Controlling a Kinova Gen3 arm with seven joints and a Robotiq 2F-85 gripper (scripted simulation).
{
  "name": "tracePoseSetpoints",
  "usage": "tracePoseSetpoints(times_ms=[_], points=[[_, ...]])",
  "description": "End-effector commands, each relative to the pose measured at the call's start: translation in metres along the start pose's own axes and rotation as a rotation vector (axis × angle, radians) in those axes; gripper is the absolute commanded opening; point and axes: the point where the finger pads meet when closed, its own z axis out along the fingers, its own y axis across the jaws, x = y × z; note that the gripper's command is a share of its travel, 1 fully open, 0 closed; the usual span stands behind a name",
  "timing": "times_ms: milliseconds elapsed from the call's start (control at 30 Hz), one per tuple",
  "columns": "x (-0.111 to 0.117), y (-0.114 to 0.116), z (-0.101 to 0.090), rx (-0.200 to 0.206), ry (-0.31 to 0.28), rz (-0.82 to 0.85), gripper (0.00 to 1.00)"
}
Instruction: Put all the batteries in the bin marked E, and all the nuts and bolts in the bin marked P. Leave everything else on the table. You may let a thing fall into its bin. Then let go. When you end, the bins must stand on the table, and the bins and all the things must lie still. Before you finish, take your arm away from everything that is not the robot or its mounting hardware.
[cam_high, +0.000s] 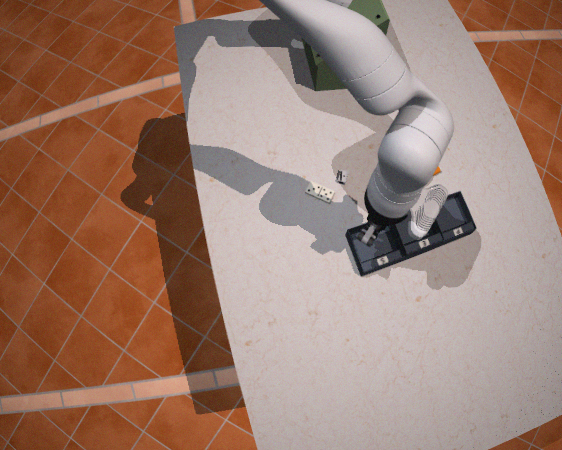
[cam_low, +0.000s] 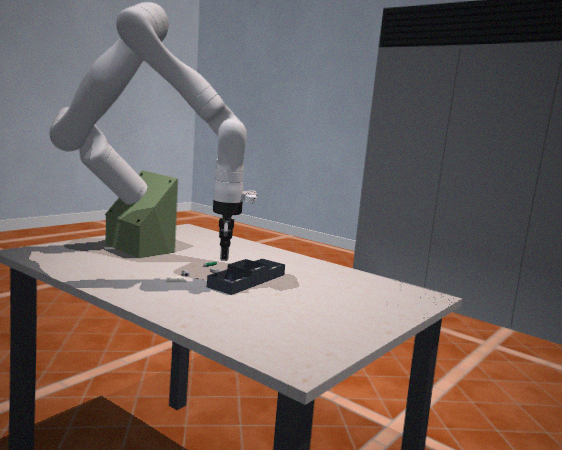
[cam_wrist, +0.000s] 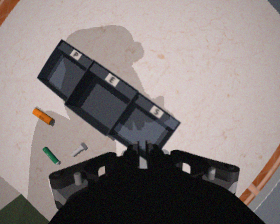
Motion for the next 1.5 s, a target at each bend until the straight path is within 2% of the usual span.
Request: tracePoseSetpoints(times_ms=[0, 400, 567, 1033, 1100, 1367, 1467], points=[[0.003, -0.003, -0.003, -0.012, 0.004, 0.049, 0.09], [0.003, -0.003, -0.003, -0.011, 0.008, 0.62, 0.09], [0.003, -0.003, -0.003, -0.011, 0.008, 0.62, 0.09], [0.003, -0.002, 0.034, -0.011, 0.008, 0.62, 0.09], [0.003, -0.002, 0.034, -0.011, 0.008, 0.62, 0.09], [0.004, -0.002, 0.056, -0.011, 0.008, 0.62, 0.09], [0.003, -0.002, 0.056, -0.011, 0.008, 0.62, 0.09]])
